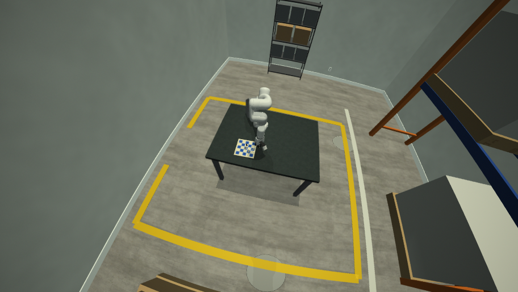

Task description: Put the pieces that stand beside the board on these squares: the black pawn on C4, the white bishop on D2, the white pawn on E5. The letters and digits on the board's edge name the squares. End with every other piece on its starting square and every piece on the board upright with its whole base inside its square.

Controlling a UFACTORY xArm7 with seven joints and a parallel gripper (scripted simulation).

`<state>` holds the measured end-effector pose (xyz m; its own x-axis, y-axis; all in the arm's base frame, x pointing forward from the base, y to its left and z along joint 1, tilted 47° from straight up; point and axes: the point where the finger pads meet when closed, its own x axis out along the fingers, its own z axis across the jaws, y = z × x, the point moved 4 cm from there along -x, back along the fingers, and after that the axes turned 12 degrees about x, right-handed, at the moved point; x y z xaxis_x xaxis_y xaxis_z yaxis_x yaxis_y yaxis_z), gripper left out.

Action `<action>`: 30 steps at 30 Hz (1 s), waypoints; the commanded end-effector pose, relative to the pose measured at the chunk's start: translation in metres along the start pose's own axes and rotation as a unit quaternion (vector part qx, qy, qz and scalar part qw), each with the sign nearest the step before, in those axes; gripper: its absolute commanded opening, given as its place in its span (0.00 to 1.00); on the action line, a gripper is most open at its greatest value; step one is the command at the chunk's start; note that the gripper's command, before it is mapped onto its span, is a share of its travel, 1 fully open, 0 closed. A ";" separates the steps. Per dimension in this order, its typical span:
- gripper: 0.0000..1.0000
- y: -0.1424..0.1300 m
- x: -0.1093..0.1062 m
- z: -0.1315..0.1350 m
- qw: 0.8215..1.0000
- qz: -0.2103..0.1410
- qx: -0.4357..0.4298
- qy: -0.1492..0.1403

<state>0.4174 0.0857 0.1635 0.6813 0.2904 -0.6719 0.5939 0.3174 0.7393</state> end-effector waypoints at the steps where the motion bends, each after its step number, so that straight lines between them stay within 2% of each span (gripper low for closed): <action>1: 0.00 0.001 -0.010 0.000 1.000 -0.005 0.001 0.003; 12: 0.00 0.001 -0.031 0.001 1.000 -0.005 0.001 0.003; 25: 0.00 0.001 -0.068 0.001 1.000 -0.005 0.001 0.003; 30: 0.00 0.001 -0.074 0.001 1.000 -0.005 0.000 0.003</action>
<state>0.3730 0.0646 0.2063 0.7129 0.3195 -0.6242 0.5493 0.2988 0.7803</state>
